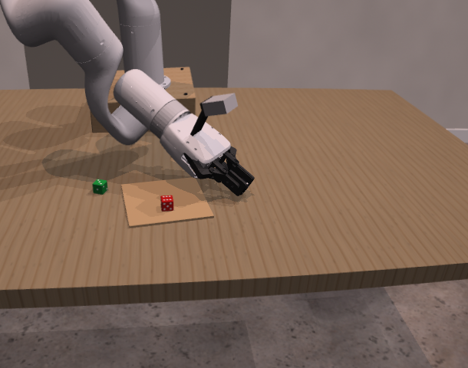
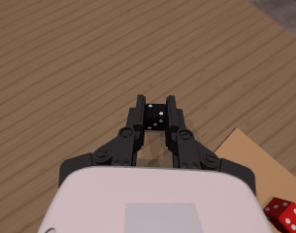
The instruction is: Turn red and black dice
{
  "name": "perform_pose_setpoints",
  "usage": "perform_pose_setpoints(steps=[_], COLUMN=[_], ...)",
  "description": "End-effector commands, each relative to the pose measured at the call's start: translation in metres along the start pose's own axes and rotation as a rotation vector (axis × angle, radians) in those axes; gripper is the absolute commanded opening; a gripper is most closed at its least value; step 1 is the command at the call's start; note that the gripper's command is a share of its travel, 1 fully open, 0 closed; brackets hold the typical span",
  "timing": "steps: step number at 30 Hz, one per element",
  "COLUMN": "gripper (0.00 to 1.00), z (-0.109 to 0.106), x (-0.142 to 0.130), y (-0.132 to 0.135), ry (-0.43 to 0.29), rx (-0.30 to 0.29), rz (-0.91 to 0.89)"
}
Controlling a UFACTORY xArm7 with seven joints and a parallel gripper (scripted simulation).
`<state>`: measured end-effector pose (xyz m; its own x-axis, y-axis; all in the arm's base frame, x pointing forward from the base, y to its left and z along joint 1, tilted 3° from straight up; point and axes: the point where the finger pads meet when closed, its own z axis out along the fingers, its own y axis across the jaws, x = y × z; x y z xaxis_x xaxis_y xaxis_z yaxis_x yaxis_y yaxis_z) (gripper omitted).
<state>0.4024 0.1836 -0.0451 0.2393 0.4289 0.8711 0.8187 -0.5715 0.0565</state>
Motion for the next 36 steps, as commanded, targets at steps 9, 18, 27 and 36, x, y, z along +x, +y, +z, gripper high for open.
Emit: perform_pose_setpoints(steps=[9, 18, 27, 36], gripper=[0.15, 0.15, 0.15, 0.15], z=[0.0031, 0.0034, 0.0034, 0.0034], x=[-0.0047, -0.0052, -0.0052, -0.0052], y=[0.0002, 0.0002, 0.0002, 0.0002], ry=[0.002, 0.002, 0.002, 0.002], rx=[0.000, 0.000, 0.000, 0.000], rz=[-0.001, -0.001, -0.001, -0.001])
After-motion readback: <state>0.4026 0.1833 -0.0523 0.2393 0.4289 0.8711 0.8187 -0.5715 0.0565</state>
